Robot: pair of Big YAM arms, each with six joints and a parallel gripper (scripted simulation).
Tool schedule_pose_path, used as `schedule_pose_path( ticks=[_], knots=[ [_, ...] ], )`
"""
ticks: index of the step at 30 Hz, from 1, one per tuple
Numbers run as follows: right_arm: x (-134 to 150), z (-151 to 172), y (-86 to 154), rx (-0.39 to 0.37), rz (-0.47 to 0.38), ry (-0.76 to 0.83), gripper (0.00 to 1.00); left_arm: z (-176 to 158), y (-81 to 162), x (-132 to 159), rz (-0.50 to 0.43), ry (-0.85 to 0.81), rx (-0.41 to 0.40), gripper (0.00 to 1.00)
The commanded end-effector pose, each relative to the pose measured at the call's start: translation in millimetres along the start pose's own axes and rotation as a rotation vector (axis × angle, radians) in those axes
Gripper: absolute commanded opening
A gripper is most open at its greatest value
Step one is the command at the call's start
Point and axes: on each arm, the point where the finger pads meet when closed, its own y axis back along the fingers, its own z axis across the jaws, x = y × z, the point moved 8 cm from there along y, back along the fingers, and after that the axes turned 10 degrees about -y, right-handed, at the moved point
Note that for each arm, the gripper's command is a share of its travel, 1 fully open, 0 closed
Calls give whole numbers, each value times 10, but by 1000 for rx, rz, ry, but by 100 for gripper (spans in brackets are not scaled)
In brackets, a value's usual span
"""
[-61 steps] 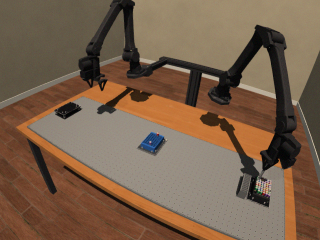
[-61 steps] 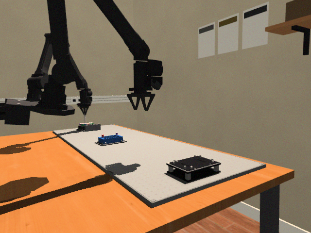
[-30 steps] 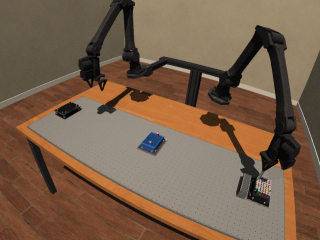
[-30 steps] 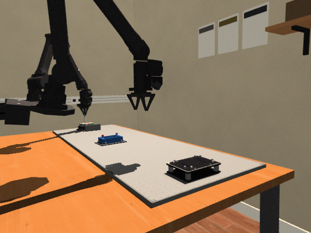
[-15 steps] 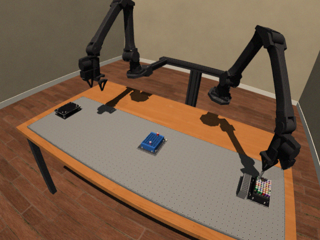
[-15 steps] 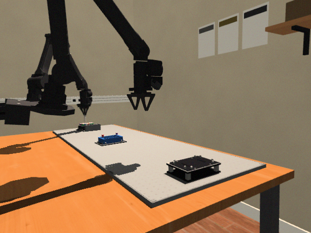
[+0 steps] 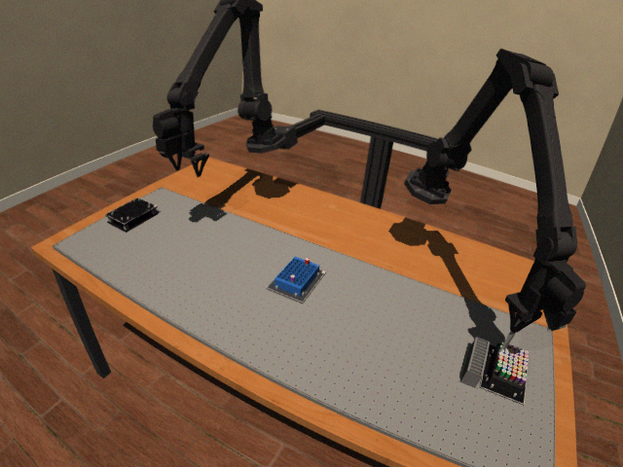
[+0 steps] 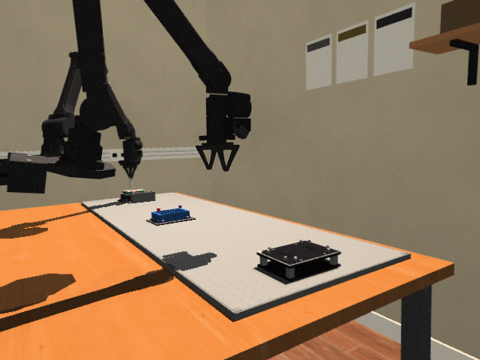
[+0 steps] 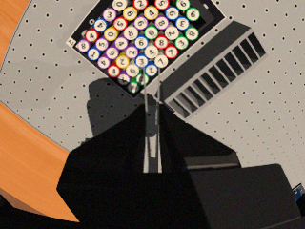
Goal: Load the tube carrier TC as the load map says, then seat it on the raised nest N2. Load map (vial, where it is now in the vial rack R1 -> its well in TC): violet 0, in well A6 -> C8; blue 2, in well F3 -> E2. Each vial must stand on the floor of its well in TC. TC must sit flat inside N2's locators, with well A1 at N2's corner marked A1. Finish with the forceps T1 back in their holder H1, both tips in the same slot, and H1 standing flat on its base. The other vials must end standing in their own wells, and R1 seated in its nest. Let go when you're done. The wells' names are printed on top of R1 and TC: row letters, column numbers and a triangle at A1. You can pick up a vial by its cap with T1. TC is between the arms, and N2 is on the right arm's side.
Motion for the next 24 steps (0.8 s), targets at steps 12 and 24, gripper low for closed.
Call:
schedule_pose_path(
  ticks=[12, 24],
  knots=[
    [-282, -40, 188, 1, -79, -31, 100, 41, -84, 6, -3, -1, -6, 9],
    [-282, -40, 188, 1, -79, -31, 100, 41, -84, 6, -3, -1, -6, 9]
  ],
)
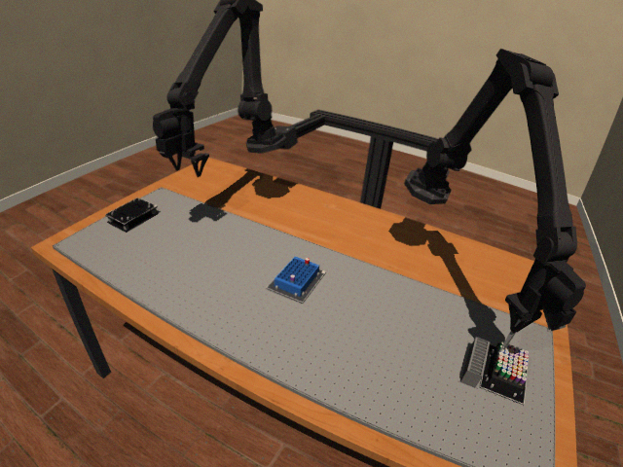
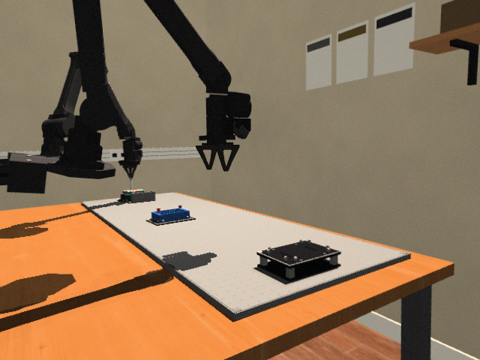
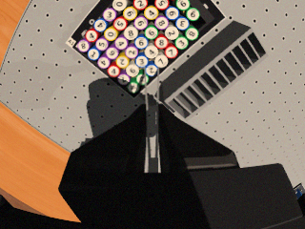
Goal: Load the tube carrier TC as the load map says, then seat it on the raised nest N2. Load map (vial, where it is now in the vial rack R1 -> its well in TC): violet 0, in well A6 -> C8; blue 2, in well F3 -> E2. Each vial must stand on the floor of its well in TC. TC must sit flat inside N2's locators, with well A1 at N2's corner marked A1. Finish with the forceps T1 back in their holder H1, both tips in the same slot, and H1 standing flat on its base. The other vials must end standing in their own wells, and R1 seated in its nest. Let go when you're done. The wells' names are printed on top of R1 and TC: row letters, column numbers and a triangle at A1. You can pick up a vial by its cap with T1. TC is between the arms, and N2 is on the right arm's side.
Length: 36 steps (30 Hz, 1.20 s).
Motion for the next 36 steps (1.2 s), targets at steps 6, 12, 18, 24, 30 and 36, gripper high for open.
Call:
schedule_pose_path(
  ticks=[6, 12, 18, 24, 30, 36],
  knots=[
    [-282, -40, 188, 1, -79, -31, 100, 41, -84, 6, -3, -1, -6, 9],
    [-282, -40, 188, 1, -79, -31, 100, 50, 48, -45, -31, -1, -10, 9],
    [-282, -40, 188, 1, -79, -31, 100, 42, 252, -70, -35, -1, -7, 9],
    [-282, -40, 188, 1, -79, -31, 100, 16, 232, -22, 5, -1, 5, 9],
    [-282, -40, 188, 1, -79, -31, 100, 26, 417, -117, -42, 0, -1, 9],
    [-282, -40, 188, 1, -79, -31, 100, 8, 379, -96, -13, -1, 6, 9]
  ],
)
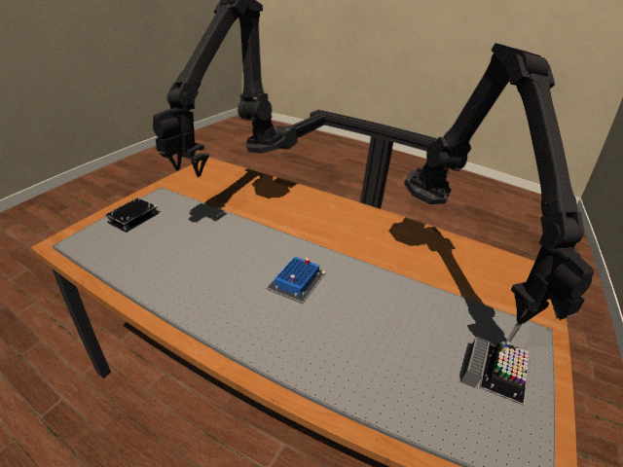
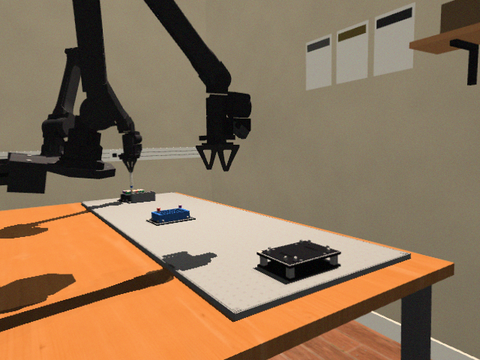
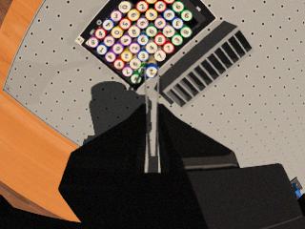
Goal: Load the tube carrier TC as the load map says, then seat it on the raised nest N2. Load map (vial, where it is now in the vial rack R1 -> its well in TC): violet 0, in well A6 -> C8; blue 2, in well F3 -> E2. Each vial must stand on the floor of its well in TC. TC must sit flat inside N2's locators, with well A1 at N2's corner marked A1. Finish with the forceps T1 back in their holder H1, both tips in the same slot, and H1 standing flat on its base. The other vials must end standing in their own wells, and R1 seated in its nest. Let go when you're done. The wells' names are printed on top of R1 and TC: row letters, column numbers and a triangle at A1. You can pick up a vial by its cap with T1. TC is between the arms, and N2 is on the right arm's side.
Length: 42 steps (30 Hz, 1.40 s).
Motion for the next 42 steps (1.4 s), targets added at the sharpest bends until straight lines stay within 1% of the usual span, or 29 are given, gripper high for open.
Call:
schedule_pose_path(
  ticks=[1, 3, 5, 7, 8, 9, 10, 11, 17, 18, 20, 21, 31, 32, 34, 36, 37, 39, 41, 42],
  knots=[
    [-282, -40, 188, 1, -79, -31, 100, -2, 92, -93, -5, -1, 4, 9],
    [-282, -40, 188, 1, -79, -31, 100, 10, 251, -169, -41, 0, -1, 9],
    [-282, -40, 188, 1, -79, -31, 100, 11, 298, -205, -52, 0, -3, 9],
    [-282, -40, 188, 1, -79, -31, 100, 11, 298, -205, -52, 0, -3, 9],
    [-282, -40, 188, 1, -79, -31, 100, -2, 173, -167, -18, -1, 4, 9],
    [-282, -40, 188, 1, -79, -31, 100, -7, 163, -142, -10, -1, 5, 9],
    [-282, -40, 188, 1, -79, -31, 100, -21, 175, -45, 5, -1, 7, 9],
    [-282, -40, 188, 1, -79, -31, 100, -19, 269, -57, -11, -1, 5, 9],
    [-282, -40, 188, 1, -79, -31, 100, -13, 425, -177, -42, 0, 2, 9],
    [-282, -40, 188, 1, -79, -31, 100, -17, 362, -171, -27, 0, 4, 9],
    [-282, -40, 188, 1, -79, -31, 100, -22, 320, -131, -8, 0, 6, 9],
    [-282, -40, 188, 1, -79, -31, 100, -22, 370, -98, -10, 1, 5, 9],
    [-282, -40, 188, 1, -79, -31, 100, -18, 335, -88, -4, 1, 4, 9],
    [-282, -40, 188, 1, -79, -31, 100, 2, 329, -21, 4, 36, -2, 9],
    [-282, -40, 188, 1, -79, -31, 100, -74, 367, -15, -27, 63, -2, 9],
    [-282, -40, 188, 1, -79, -31, 100, -101, 365, 8, -30, 63, -2, 9],
    [-282, -40, 188, 1, -79, -31, 100, -115, 353, 22, -30, 63, -2, 9],
    [-282, -40, 188, 1, -79, -31, 100, -151, 224, 80, -5, 62, 1, 9],
    [-282, -40, 188, 1, -79, -31, 100, -151, 224, 80, -5, 62, 1, 9],
    [-282, -40, 188, 1, -79, -31, 100, -92, 247, 92, -11, 76, -4, 9]
  ],
)
